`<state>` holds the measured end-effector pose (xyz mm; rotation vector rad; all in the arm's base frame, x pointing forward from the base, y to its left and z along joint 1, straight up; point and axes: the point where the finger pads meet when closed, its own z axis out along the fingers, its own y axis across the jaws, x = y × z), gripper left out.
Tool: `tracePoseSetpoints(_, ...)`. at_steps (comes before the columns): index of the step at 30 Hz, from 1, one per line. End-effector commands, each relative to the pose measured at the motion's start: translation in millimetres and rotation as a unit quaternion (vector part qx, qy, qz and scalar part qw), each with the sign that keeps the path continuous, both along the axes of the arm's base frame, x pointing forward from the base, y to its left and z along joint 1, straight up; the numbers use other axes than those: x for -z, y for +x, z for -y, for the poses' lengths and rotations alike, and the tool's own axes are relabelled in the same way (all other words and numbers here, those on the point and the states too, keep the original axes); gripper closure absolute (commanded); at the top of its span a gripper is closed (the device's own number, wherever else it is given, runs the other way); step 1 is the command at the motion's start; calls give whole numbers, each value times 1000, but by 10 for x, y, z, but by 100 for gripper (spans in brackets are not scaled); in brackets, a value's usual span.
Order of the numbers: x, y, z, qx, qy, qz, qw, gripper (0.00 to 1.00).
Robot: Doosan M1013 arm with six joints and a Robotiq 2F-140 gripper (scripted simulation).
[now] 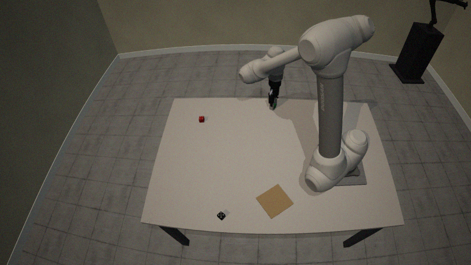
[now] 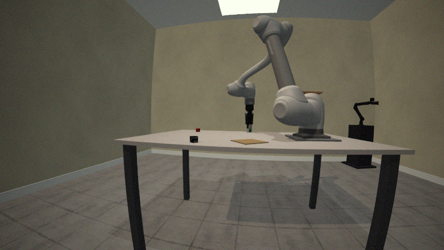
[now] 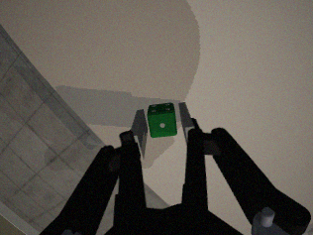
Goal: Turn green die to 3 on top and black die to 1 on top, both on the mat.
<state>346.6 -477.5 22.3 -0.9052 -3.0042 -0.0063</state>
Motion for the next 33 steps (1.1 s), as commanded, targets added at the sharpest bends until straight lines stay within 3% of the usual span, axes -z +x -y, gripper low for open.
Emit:
tracePoseSetpoints(1, -1, 0, 0, 0, 0, 0, 1000, 65)
tracePoseSetpoints(28, -1, 0, 0, 0, 0, 0, 1000, 65)
tracePoseSetpoints(29, -1, 0, 0, 0, 0, 0, 1000, 76)
tracePoseSetpoints(33, -1, 0, 0, 0, 0, 0, 1000, 76)
